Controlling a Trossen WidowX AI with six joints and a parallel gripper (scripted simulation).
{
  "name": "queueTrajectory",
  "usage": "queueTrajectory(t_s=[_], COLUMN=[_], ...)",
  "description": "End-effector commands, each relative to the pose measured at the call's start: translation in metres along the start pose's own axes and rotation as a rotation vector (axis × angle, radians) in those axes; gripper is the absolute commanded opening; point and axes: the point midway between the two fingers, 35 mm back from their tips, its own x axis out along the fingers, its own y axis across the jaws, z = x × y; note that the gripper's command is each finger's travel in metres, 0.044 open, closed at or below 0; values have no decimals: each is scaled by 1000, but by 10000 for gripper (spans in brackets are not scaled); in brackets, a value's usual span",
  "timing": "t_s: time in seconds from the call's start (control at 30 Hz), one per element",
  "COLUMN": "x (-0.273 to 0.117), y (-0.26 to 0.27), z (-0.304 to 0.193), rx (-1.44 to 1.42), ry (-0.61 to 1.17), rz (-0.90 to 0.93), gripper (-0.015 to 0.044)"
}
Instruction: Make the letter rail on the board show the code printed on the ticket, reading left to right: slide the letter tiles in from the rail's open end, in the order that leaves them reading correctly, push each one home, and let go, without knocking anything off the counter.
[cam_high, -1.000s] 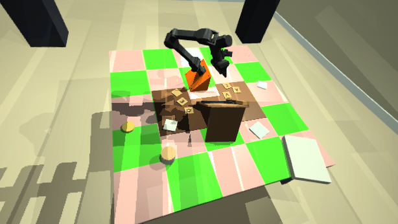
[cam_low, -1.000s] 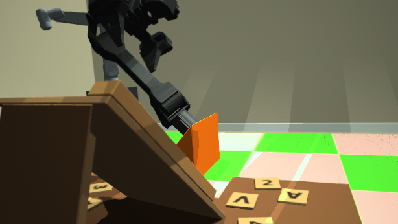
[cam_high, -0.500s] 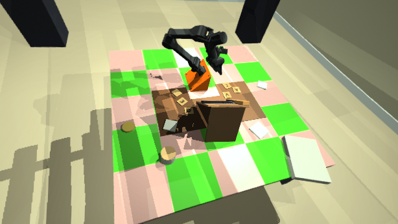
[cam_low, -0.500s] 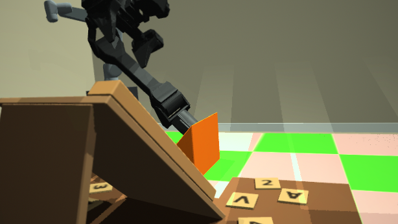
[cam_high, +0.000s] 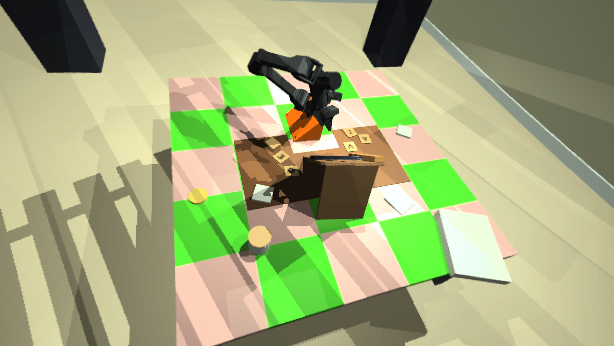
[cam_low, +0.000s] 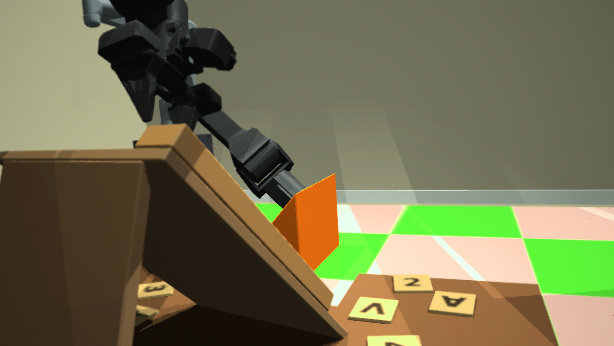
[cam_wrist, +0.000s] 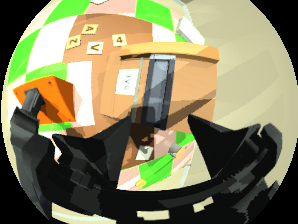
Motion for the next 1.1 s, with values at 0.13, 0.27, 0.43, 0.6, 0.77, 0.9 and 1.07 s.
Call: queueTrajectory(t_s=[0.13, 0.27, 0.43, 0.6, 0.77, 0.9, 1.07], x=[65, 84, 98, 102, 101, 101, 114], y=[54, 87, 137, 168, 166, 166, 172], z=[-87, -117, -143, -153, -158, -158, -161], rx=[-213, -303, -408, -464, -464, -464, -463], ry=[120, 137, 129, 109, 110, 110, 109], rz=[210, 319, 459, 539, 538, 538, 538], gripper=[340, 340, 340, 340, 340, 340, 340])
